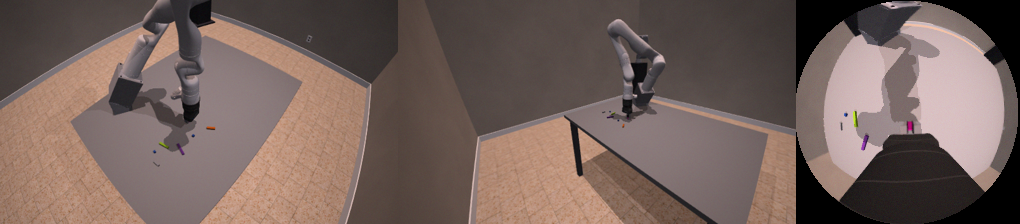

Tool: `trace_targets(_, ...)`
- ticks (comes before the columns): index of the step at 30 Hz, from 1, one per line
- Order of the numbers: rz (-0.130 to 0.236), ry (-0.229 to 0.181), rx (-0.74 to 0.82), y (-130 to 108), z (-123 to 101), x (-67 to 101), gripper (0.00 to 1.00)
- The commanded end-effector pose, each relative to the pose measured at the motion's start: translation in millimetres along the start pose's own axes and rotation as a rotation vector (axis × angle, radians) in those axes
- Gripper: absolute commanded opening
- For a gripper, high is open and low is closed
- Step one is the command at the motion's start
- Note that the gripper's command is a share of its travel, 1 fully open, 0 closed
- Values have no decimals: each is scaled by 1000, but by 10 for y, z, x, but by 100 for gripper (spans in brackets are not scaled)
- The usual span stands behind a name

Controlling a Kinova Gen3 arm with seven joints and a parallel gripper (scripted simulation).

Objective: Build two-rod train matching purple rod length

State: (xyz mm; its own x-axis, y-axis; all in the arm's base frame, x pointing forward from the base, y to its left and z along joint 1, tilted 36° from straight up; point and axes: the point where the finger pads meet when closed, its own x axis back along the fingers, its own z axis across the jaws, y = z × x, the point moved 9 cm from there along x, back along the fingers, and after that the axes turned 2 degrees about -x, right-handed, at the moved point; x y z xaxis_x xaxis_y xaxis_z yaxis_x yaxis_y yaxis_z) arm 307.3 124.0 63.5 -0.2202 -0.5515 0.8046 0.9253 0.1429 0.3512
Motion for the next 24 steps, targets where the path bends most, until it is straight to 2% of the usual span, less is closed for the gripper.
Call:
trace_targets(1, 1, 1, 0, -3, 3, -18, 24)
trace_targets(10, 1, 1, 0, -3, 3, -96, 24)
trace_targets(24, 1, 1, 0, -3, 3, -109, 24)
